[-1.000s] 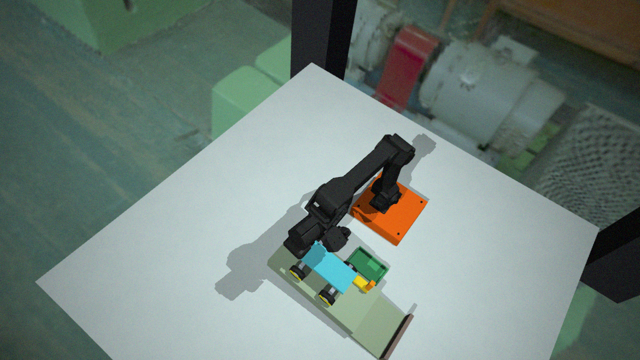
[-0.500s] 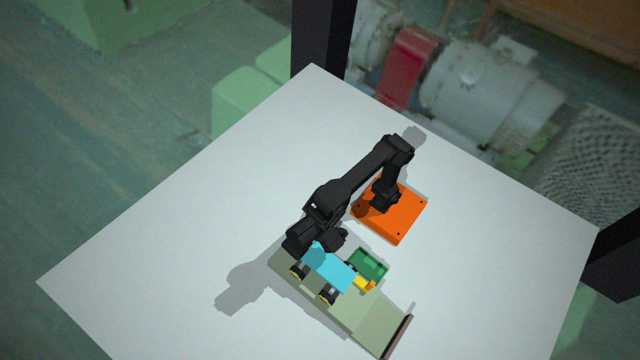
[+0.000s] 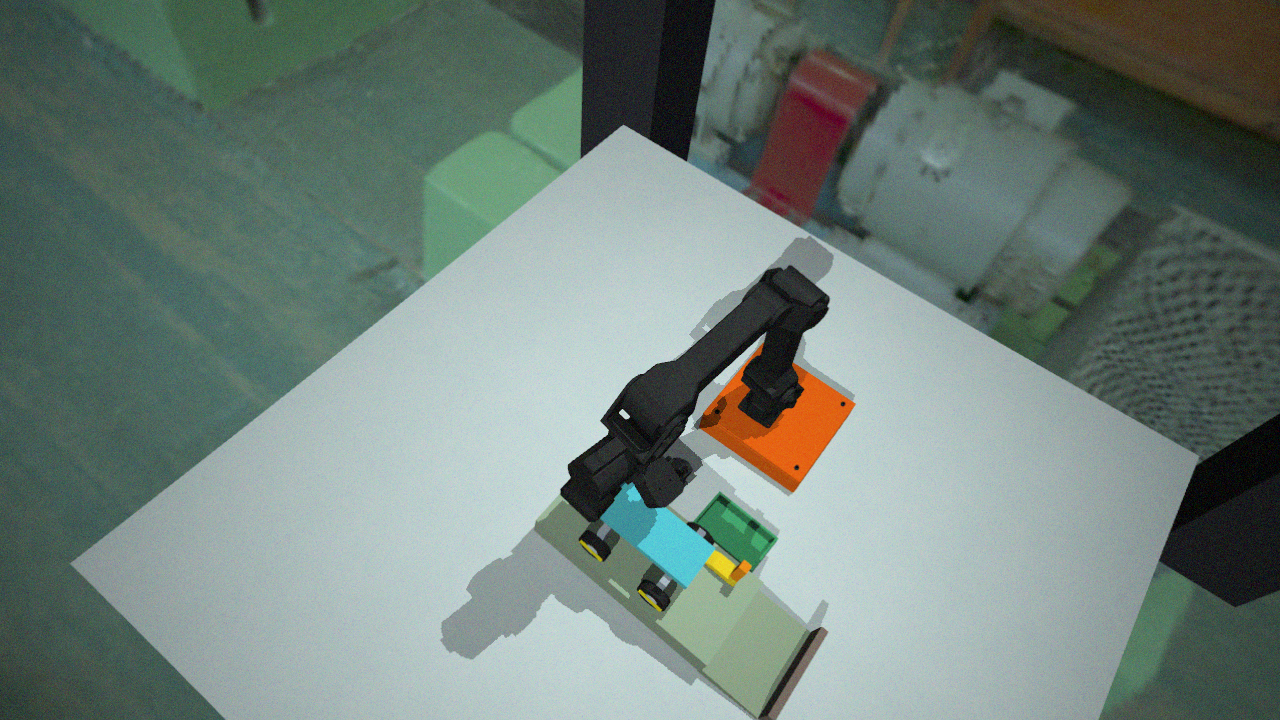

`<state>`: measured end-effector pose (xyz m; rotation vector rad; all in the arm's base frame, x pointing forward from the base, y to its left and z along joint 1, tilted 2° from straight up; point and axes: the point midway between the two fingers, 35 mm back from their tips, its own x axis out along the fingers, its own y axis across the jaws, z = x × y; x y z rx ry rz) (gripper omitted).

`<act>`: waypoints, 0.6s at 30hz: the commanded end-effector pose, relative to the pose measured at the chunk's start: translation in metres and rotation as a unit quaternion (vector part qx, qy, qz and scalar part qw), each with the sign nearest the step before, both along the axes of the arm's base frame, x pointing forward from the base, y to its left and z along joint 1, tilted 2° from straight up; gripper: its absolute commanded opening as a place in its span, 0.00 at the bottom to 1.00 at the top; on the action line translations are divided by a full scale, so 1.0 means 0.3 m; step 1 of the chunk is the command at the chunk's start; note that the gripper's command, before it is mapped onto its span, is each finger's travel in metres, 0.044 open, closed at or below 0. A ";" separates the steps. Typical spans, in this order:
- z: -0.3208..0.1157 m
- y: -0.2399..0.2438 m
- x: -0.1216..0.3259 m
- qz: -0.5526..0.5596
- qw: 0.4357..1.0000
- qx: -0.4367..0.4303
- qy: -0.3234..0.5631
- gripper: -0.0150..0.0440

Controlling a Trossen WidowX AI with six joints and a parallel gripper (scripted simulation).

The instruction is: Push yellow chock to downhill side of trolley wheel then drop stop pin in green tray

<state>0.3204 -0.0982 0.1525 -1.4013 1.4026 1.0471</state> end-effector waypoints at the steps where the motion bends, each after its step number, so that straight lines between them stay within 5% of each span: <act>1: -0.019 -0.005 -0.003 0.002 1.000 -0.001 0.003 0.58; 18: -0.099 -0.028 0.001 0.002 1.000 -0.001 0.003 0.58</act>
